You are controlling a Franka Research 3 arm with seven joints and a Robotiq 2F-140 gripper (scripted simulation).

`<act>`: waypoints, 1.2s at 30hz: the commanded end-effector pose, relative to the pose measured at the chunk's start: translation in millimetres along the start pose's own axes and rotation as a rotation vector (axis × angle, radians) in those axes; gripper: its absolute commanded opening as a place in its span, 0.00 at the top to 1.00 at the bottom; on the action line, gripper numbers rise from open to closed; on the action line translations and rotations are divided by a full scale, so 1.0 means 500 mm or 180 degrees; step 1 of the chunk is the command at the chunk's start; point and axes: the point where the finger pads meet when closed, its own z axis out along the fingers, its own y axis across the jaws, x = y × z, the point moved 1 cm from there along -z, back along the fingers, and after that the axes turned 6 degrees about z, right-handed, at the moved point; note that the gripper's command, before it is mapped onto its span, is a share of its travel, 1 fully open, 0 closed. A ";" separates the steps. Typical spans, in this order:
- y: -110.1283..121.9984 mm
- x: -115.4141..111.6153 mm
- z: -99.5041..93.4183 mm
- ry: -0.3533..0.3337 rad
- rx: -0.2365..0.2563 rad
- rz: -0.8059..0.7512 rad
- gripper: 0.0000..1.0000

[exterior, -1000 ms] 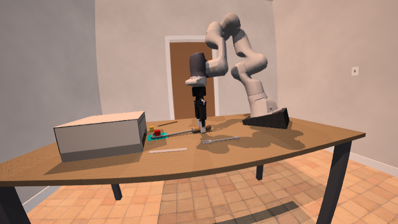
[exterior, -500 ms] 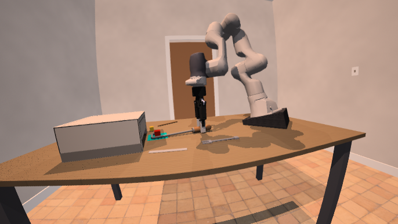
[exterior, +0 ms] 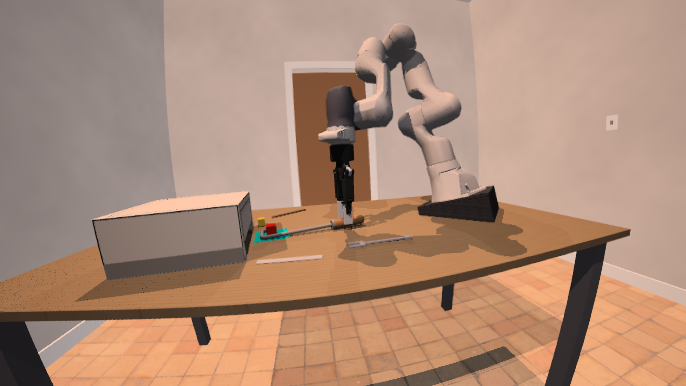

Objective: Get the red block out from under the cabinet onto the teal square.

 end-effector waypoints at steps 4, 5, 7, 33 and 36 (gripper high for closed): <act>0.002 -0.006 -0.034 -0.0033 -0.0019 -0.0001 0.66; 0.002 -0.006 -0.041 -0.0033 -0.0019 -0.0001 0.66; 0.002 -0.006 -0.056 -0.0033 -0.0019 -0.0001 0.66; 0.001 -0.004 -0.263 -0.0033 -0.0019 -0.0001 0.66; 0.001 -0.004 -0.282 -0.0033 -0.0019 -0.0001 0.66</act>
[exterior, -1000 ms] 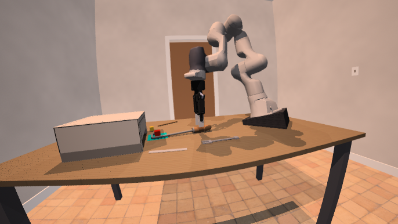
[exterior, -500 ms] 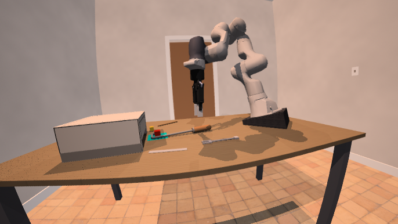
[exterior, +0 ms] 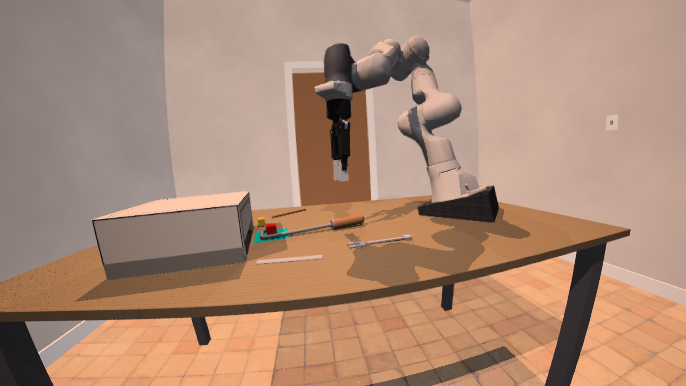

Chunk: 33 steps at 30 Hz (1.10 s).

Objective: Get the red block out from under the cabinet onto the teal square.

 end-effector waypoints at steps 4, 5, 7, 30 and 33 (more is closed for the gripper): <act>0.010 -0.018 -0.029 -0.0101 -0.0053 -0.0037 0.66; 0.010 -0.018 -0.031 -0.0101 -0.0053 -0.0037 0.66; 0.010 -0.018 -0.031 -0.0101 -0.0053 -0.0037 0.66; 0.009 -0.018 -0.035 -0.0101 -0.0053 -0.0037 0.66; 0.009 -0.018 -0.035 -0.0101 -0.0053 -0.0037 0.66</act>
